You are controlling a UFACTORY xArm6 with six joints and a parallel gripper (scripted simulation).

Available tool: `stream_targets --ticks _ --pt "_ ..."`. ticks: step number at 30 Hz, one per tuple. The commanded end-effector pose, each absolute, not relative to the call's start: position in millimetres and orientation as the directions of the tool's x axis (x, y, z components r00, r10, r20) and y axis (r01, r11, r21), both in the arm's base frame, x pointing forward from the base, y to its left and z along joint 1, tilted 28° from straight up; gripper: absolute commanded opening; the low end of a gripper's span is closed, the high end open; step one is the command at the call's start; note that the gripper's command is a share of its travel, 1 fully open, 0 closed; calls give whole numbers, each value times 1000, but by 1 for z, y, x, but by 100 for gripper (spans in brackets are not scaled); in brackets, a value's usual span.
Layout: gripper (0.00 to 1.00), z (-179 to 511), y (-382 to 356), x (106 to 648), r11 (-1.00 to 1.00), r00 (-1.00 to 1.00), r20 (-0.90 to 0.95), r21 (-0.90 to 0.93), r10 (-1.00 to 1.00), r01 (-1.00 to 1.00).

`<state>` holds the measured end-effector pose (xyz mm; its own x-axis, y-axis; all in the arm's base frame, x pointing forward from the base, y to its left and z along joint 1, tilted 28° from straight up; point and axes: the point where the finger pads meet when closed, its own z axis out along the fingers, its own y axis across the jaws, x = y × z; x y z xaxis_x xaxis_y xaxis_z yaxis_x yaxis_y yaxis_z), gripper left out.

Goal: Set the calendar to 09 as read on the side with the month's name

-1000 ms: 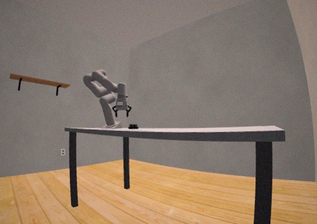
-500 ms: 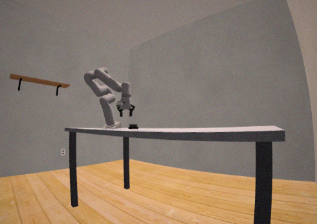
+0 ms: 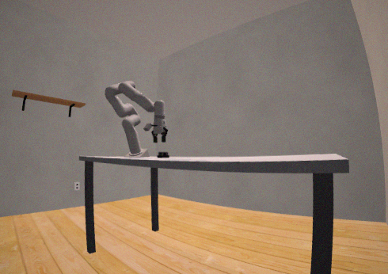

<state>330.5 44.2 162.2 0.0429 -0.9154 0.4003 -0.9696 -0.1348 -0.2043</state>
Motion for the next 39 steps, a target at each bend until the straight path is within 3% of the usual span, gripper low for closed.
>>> stream_targets --ticks 1,8,9,39 --pt "100 162 50 335 -59 -43 398 -240 -916 -969" --pt "100 161 54 337 -20 -84 388 -257 -918 -966" --pt "47 161 54 337 -20 -84 388 -257 -918 -966" --pt "47 161 54 337 -20 -84 388 -257 -918 -966"
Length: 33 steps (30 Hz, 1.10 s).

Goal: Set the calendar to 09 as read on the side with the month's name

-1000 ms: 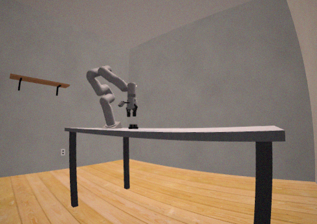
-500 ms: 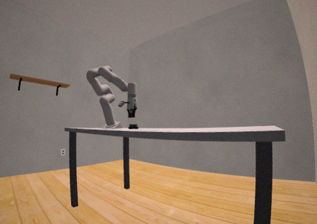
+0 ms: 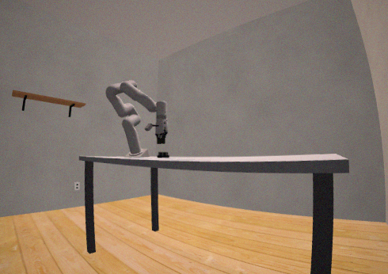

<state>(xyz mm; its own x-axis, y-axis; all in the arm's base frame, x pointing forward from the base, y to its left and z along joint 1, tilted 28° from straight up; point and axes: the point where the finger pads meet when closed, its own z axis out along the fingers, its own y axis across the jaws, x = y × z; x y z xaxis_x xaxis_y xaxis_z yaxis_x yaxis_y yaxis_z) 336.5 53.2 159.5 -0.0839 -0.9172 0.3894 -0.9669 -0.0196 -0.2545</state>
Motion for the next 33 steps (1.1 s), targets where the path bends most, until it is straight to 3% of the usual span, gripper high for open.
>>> stream_targets --ticks 1,33 --pt "47 161 54 337 -20 -84 388 -257 -918 -966" --pt "47 143 47 342 -20 -85 388 -257 -918 -966"
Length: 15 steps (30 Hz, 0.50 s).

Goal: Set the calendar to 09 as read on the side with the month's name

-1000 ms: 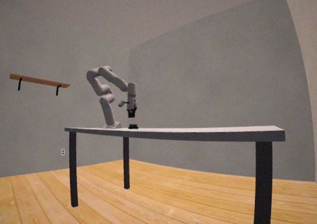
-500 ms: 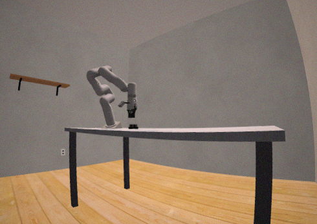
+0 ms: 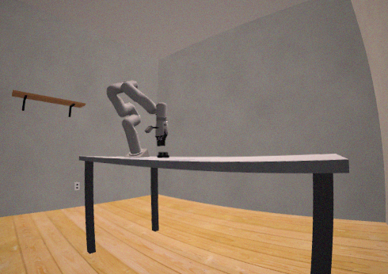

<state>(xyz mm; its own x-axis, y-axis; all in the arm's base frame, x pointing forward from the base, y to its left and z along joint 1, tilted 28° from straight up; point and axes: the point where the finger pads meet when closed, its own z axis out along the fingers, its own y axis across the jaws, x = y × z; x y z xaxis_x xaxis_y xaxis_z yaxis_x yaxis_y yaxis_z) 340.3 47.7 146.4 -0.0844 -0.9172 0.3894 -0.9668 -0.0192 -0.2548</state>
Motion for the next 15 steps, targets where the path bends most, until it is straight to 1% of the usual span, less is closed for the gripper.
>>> stream_targets --ticks 1,15 --pt "47 142 46 343 -20 -85 388 -257 -918 -966" --pt "47 125 39 347 -20 -85 388 -257 -918 -966"
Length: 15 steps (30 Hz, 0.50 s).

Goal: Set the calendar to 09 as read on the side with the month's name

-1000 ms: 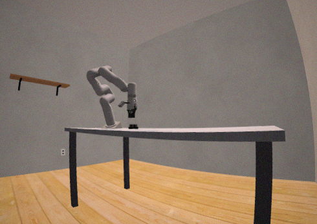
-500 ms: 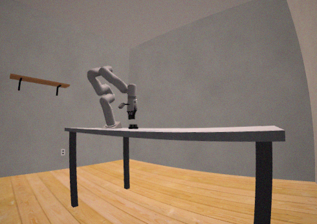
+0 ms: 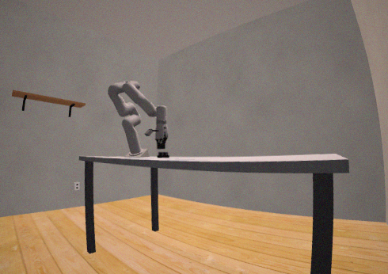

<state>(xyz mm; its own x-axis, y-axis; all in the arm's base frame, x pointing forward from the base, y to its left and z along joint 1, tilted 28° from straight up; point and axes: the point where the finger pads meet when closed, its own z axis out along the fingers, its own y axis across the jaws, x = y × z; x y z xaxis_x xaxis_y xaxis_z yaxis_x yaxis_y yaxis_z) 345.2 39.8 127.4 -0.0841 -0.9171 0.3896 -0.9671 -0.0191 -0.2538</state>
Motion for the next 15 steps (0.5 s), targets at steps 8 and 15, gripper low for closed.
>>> stream_targets --ticks 8,15 --pt "47 118 36 350 -20 -85 388 -257 -918 -966" --pt "47 115 35 350 -20 -85 388 -257 -918 -966"
